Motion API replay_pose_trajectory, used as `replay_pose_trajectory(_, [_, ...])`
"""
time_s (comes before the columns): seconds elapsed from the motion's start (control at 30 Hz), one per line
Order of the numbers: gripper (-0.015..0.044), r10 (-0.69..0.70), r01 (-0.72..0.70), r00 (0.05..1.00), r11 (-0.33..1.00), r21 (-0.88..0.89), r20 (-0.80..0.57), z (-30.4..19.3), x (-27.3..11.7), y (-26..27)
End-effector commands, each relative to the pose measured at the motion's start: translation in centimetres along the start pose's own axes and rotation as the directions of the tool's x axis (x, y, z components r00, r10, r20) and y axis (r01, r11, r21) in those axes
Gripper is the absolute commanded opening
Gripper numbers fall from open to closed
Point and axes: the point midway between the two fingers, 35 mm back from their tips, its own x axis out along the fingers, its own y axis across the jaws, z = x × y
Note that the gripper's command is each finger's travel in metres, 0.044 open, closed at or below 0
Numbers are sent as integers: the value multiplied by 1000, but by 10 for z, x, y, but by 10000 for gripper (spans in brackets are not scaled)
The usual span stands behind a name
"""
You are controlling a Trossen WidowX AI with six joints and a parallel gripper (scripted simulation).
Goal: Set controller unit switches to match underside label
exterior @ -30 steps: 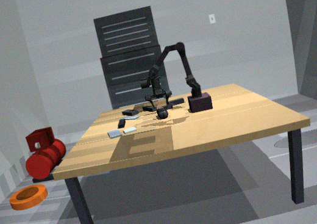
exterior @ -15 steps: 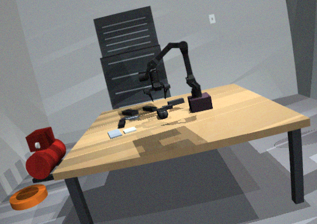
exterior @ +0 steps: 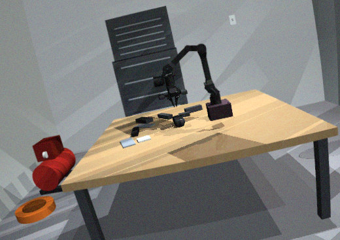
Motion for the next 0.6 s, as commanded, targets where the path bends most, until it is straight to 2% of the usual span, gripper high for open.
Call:
replay_pose_trajectory(0.0, [0, 1, -1, 1000, 1000, -3, 0, 0, 0, 0])
replay_pose_trajectory(0.3, [0, 1, -1, 1000, 1000, -3, 0, 0, 0, 0])
replay_pose_trajectory(0.57, [210, 0, 0, 1000, 1000, 0, 0, 0, 0, 0])
